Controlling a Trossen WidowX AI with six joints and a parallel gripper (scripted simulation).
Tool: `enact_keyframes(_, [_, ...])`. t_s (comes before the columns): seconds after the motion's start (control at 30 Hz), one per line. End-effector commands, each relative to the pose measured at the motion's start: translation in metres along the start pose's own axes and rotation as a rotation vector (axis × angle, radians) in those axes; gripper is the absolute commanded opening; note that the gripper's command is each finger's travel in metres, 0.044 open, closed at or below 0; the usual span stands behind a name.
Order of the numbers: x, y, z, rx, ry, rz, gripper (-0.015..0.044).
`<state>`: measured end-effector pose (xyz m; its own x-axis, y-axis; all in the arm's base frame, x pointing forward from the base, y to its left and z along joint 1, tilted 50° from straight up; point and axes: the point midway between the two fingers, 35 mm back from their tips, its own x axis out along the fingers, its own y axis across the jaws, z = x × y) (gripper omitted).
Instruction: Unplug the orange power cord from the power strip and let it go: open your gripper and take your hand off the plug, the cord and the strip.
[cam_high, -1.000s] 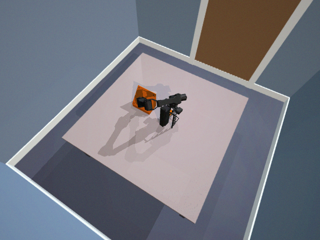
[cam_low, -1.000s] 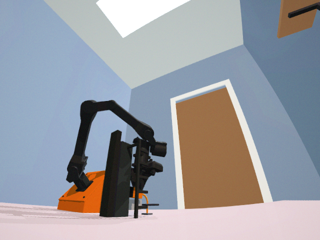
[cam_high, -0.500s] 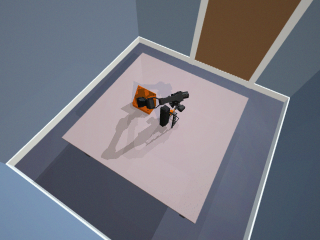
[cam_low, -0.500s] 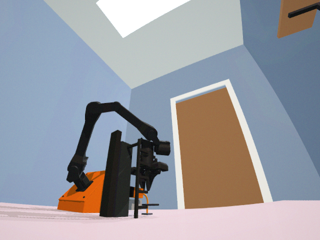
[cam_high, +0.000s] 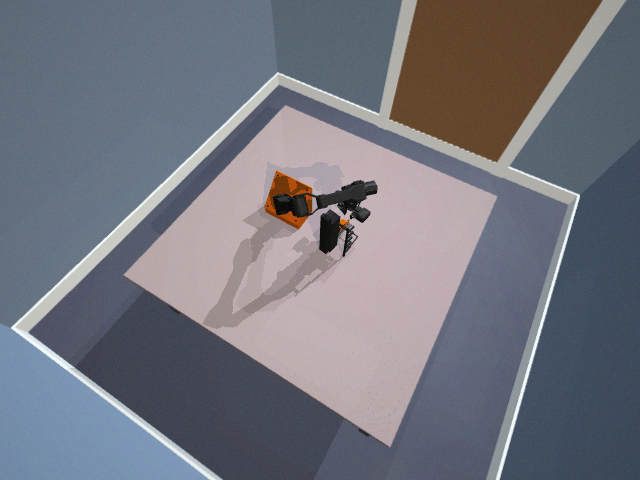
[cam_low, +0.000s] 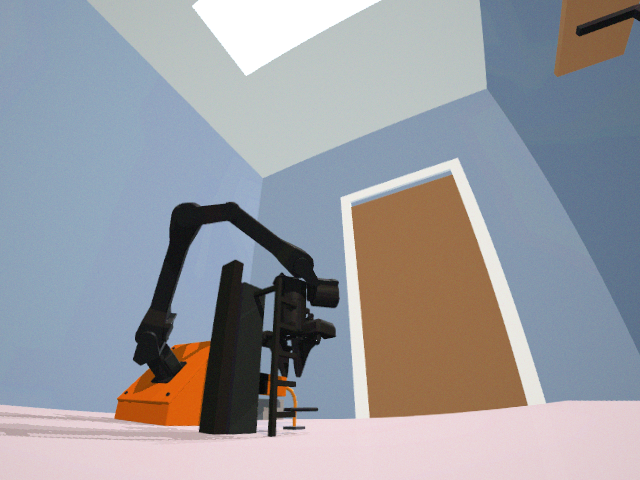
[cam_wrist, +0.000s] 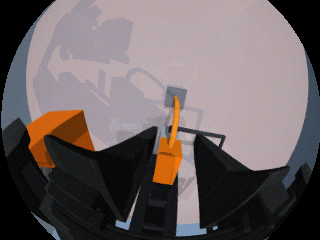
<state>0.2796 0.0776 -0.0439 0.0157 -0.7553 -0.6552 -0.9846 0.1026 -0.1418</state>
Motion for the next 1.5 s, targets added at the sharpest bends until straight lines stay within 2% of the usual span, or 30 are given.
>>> enact_keyframes(0.0, [-0.002,-0.001,-0.002,0.001,0.0,-0.003,0.016])
enact_keyframes(0.83, [-0.001,0.001,-0.04,0.0,0.002,-0.002,0.016])
enact_keyframes(1.3, [0.011,0.001,-0.041,0.0,0.003,-0.002,0.016])
enact_keyframes(1.43, [0.008,0.001,-0.041,0.005,0.0,0.0,0.0055])
enact_keyframes(1.47, [0.008,0.001,-0.041,0.005,0.0,0.0,0.0048])
